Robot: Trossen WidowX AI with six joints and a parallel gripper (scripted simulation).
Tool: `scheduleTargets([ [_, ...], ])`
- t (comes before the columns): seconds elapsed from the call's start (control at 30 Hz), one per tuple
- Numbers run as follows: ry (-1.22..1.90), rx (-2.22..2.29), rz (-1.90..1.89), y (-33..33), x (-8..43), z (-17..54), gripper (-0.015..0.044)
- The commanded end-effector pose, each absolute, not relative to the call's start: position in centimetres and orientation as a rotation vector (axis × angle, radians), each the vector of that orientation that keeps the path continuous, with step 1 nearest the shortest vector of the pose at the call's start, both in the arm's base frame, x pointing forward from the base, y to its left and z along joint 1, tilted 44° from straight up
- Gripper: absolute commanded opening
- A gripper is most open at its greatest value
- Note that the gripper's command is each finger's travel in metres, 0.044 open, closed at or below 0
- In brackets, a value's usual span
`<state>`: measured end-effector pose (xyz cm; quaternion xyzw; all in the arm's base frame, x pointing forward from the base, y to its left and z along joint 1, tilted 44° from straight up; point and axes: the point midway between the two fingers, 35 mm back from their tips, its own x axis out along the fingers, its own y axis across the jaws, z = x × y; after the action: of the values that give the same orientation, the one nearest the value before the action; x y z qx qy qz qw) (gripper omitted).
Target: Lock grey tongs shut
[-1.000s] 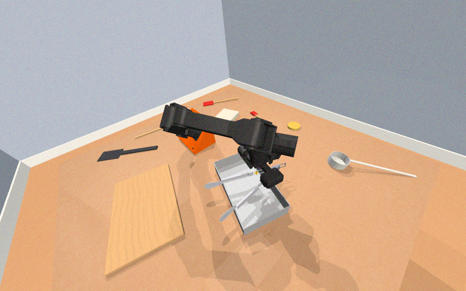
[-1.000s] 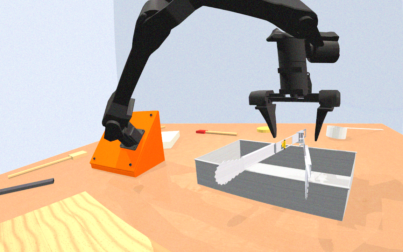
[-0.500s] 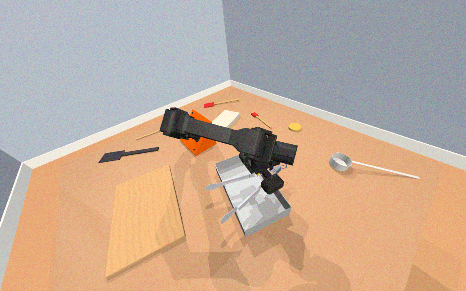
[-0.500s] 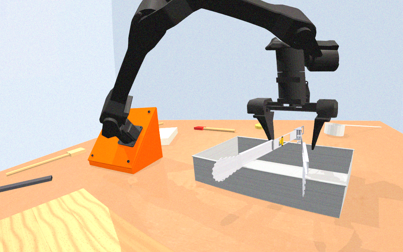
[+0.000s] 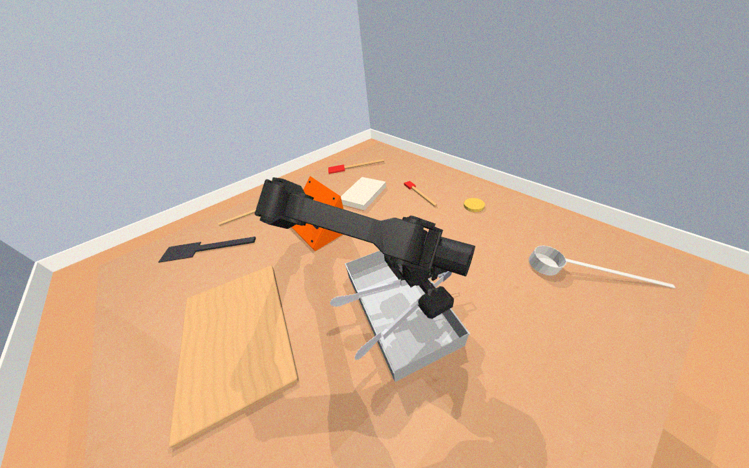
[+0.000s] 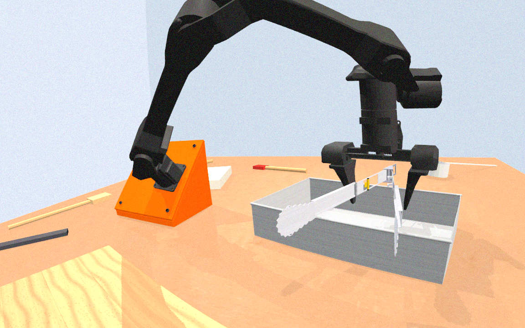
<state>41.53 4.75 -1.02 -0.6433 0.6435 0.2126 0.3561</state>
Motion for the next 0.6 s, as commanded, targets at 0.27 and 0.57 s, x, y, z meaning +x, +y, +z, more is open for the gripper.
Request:
scheduleTargets([
  [0.27, 1.663, -1.662, 0.548, 4.17, 41.47, -1.55, 0.0374],
  [0.57, 1.663, -1.662, 0.548, 4.17, 41.47, -1.55, 0.0314],
])
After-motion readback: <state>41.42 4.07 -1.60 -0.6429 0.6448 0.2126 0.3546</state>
